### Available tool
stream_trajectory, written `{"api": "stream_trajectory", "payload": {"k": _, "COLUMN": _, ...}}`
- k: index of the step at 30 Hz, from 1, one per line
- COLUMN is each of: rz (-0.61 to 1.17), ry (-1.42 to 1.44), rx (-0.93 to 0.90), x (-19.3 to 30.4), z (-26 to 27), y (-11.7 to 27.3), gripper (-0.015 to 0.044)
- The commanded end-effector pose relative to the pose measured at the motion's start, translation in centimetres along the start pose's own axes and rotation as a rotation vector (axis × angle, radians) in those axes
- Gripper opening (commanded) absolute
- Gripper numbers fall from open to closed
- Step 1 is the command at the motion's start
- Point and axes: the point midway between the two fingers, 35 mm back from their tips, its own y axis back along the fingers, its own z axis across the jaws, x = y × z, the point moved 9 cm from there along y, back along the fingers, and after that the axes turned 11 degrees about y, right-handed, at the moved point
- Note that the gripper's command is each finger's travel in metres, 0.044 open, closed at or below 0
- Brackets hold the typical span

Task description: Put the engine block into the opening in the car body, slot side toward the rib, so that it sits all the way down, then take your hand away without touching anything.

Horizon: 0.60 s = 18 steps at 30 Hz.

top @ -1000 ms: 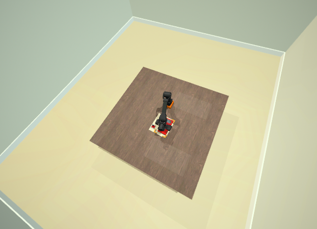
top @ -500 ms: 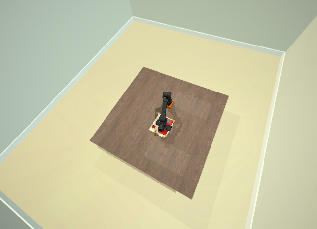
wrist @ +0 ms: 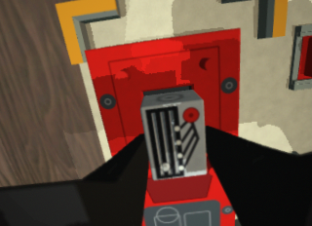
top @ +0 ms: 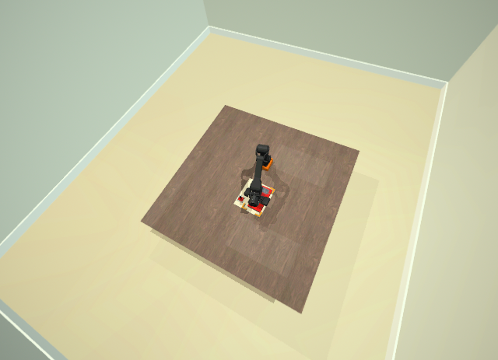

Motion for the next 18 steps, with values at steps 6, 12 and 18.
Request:
{"api": "stream_trajectory", "payload": {"k": 6, "rz": 0.0, "ry": -0.005, "rx": 0.002, "x": 0.0, "z": -0.01, "y": -0.28, "gripper": 0.016}}
{"api": "stream_trajectory", "payload": {"k": 12, "rz": 0.0, "ry": -0.004, "rx": 0.002, "x": 0.0, "z": -0.01, "y": -0.44, "gripper": 0.016}}
{"api": "stream_trajectory", "payload": {"k": 18, "rz": 0.0, "ry": -0.004, "rx": 0.002, "x": 0.0, "z": -0.02, "y": -0.6, "gripper": 0.016}}
